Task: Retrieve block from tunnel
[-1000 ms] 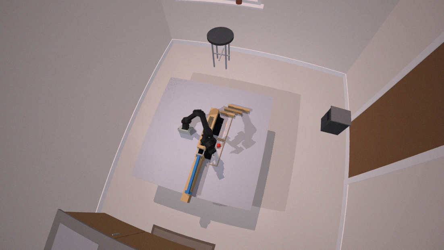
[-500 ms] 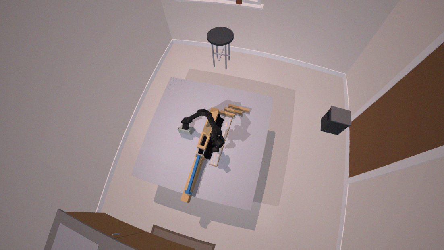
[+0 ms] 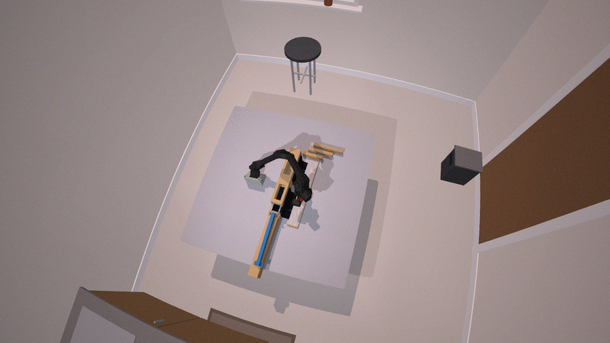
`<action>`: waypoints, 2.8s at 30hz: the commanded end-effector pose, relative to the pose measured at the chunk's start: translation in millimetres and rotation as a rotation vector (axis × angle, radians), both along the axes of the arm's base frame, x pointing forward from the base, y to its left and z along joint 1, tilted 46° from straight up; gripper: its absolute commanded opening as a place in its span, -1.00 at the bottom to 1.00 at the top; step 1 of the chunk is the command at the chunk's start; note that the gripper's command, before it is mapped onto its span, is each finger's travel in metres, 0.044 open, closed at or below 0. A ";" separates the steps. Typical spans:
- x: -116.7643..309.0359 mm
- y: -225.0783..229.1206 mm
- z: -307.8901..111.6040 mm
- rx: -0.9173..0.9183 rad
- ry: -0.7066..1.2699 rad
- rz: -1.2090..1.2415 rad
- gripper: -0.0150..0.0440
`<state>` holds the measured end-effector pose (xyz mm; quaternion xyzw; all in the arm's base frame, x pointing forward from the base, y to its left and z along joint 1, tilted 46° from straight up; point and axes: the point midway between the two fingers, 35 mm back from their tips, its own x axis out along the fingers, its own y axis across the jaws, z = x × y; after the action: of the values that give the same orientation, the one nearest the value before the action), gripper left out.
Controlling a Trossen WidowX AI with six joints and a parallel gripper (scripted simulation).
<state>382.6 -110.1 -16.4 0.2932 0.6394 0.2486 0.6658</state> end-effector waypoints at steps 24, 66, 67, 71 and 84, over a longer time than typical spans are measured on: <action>3.0 29.1 -26.7 0.011 0.016 -0.010 1.00; 5.2 49.1 -46.3 0.006 0.007 -0.008 -0.23; 5.2 47.9 -45.2 0.006 0.007 -0.008 -0.31; 4.9 38.6 -36.6 0.006 0.009 -0.009 -0.49; -1.0 3.3 -0.5 0.011 0.016 -0.010 -0.49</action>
<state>381.8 -99.1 -24.6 0.3061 0.6423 0.2464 0.6580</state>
